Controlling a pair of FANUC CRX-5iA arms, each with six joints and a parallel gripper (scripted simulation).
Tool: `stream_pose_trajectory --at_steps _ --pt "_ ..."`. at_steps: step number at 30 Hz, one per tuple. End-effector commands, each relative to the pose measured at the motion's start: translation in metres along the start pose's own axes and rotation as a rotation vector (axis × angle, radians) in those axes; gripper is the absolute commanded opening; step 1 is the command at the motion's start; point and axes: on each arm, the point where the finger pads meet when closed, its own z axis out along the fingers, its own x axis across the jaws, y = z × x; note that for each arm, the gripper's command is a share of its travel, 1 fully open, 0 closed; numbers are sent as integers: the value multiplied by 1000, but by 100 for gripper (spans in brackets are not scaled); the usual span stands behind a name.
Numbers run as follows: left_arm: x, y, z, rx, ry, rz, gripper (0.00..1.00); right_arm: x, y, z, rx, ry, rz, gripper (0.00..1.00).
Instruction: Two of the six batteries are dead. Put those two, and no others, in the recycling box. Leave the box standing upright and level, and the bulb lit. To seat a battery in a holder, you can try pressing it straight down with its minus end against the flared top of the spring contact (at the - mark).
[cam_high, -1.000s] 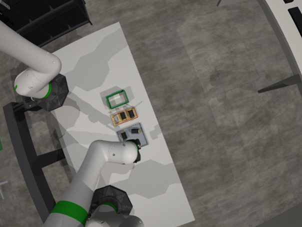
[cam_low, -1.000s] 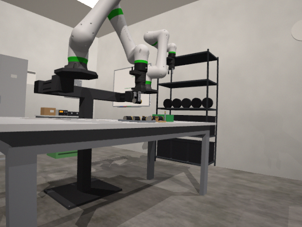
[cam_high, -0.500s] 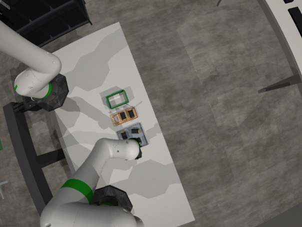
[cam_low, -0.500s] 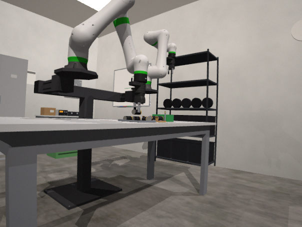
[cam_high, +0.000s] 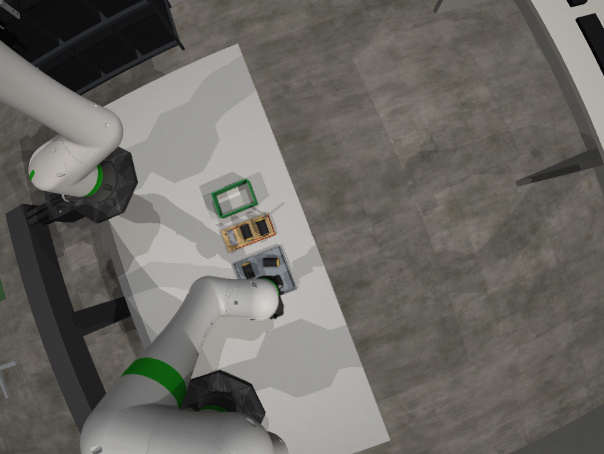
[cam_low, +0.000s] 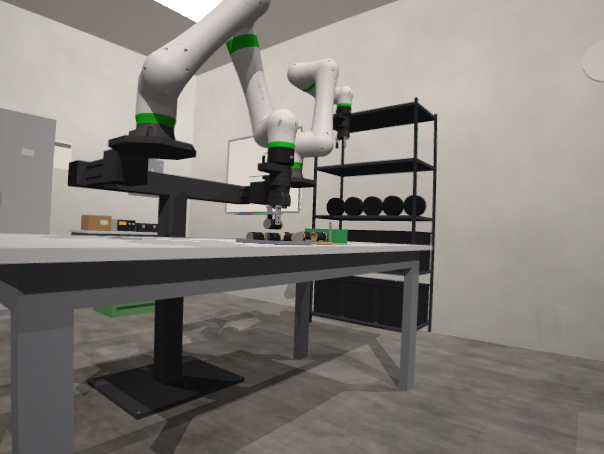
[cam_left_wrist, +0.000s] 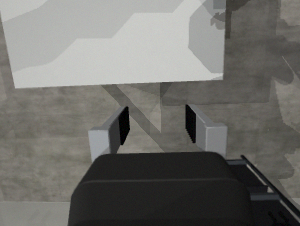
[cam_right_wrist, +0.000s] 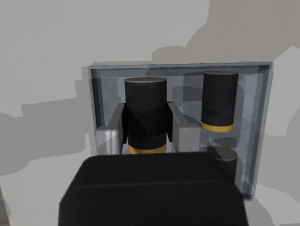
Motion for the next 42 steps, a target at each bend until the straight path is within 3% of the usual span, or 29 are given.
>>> stream_pose_trajectory --at_steps 1,15,29,42 --pt "0 0 -1 -2 0 0 100 -1 1 -1 -1 -1 0 57" --pt "0 0 -1 -2 0 0 100 -1 1 0 -1 -1 0 57" --pt "0 0 -1 -2 0 0 100 -1 1 43 -1 -1 0 57" --pt "0 0 -1 -2 0 0 100 -1 1 44 -1 -1 0 57"
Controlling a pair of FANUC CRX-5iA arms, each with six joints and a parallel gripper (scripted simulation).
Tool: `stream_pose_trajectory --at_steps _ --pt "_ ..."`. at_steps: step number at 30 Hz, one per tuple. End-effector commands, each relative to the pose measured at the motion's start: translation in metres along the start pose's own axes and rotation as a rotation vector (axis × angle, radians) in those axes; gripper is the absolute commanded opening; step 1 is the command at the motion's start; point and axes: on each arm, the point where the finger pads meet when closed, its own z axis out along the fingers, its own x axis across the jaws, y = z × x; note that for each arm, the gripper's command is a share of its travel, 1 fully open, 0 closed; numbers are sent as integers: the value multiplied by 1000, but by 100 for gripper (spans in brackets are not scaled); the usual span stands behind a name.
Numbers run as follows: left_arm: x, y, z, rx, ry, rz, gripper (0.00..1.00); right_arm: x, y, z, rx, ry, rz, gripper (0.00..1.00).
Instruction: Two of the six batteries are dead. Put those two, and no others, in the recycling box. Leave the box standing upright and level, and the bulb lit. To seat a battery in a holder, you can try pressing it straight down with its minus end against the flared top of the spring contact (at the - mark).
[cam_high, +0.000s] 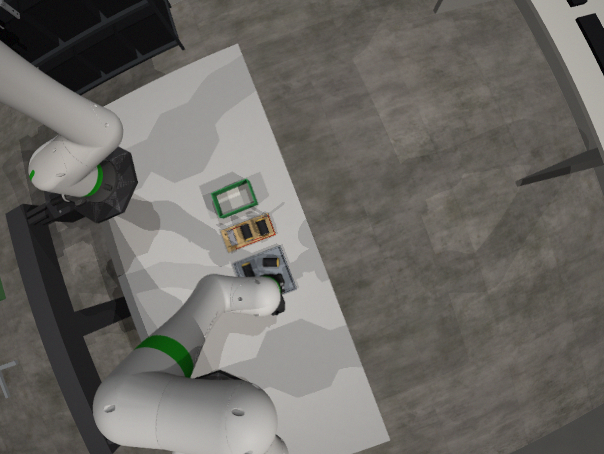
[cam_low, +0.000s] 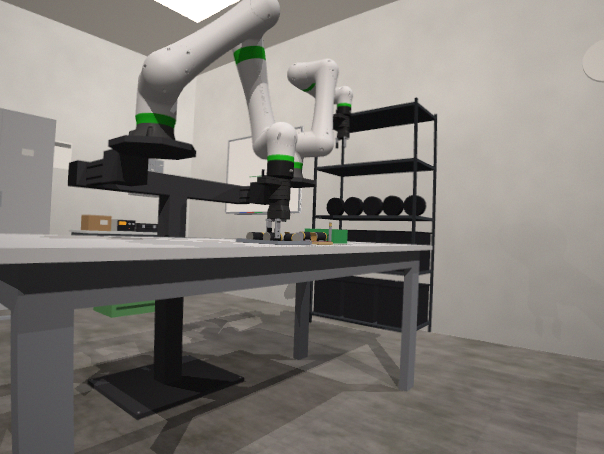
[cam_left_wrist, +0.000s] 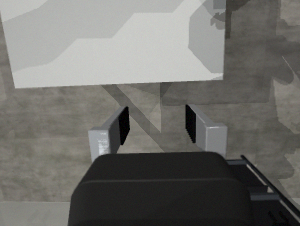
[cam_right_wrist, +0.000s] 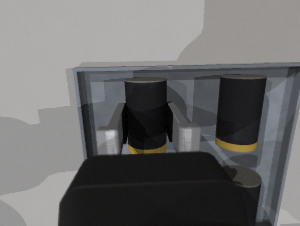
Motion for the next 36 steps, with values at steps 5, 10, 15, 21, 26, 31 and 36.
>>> stream_pose_trajectory --at_steps 5,10,15,21,26,31,36 --pt "0 0 -1 -2 0 0 100 -1 1 -1 -1 -1 0 90" --pt "0 0 -1 -2 0 0 100 -1 1 -1 -1 -1 0 90" --pt "0 0 -1 -2 0 0 100 -1 1 -1 -1 -1 0 90" --pt "0 0 -1 -2 0 0 100 -1 1 -1 -1 -1 0 90" --pt "0 0 -1 -2 0 0 100 -1 1 -4 -1 -1 0 90" --pt "0 0 -1 -2 0 0 100 0 1 -21 -1 -1 0 90" --pt "0 0 -1 -2 0 0 100 0 1 -35 -1 -1 0 90"
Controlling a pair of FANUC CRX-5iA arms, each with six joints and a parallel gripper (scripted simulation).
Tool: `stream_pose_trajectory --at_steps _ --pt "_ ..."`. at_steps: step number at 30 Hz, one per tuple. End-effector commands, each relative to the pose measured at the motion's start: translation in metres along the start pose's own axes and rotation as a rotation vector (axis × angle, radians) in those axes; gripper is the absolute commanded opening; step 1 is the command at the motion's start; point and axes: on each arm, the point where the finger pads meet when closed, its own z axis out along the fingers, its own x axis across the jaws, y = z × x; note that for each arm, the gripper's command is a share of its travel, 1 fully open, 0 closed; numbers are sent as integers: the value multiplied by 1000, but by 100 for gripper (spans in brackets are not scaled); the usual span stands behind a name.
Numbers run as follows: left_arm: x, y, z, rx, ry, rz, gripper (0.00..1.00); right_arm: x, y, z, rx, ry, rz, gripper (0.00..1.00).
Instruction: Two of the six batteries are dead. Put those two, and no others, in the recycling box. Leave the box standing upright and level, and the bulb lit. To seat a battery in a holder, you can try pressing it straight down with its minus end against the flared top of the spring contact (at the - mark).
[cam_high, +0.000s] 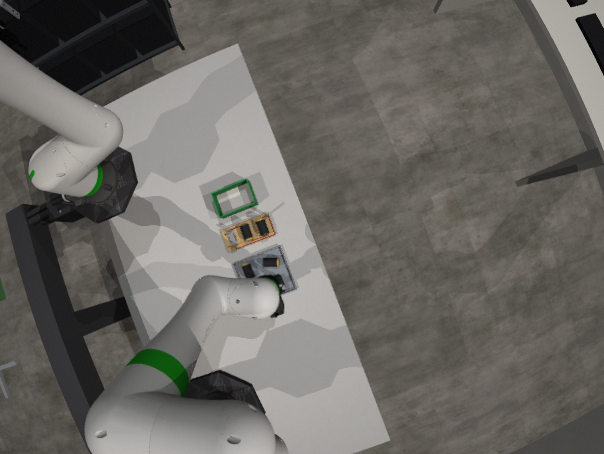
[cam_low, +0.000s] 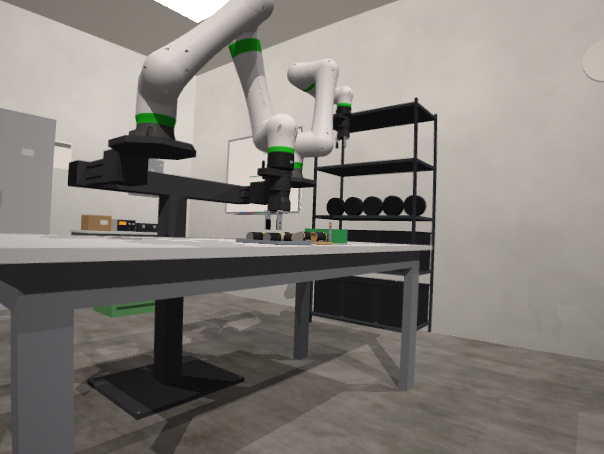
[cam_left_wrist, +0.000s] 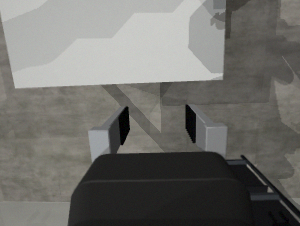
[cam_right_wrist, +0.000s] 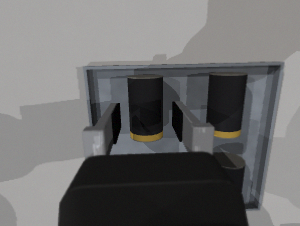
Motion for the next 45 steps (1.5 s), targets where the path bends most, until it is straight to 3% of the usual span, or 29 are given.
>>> stream_pose_trajectory --at_steps 1,8,18,25,33,42,45 --pt "0 0 -1 -2 0 0 100 0 1 -12 -1 -1 0 90" --pt "0 0 -1 -2 0 0 100 0 1 -35 -1 -1 0 90" --pt "0 0 -1 -2 0 0 100 0 1 -38 -1 -1 0 90" --pt "0 0 -1 -2 0 0 100 0 1 -95 -1 -1 0 90" --pt "0 0 -1 -2 0 0 100 4 5 -96 -1 -1 0 90" --pt "0 0 -1 -2 0 0 100 79 83 -96 -1 0 0 90" --pt "0 0 -1 -2 0 0 100 89 94 -96 -1 0 0 90"
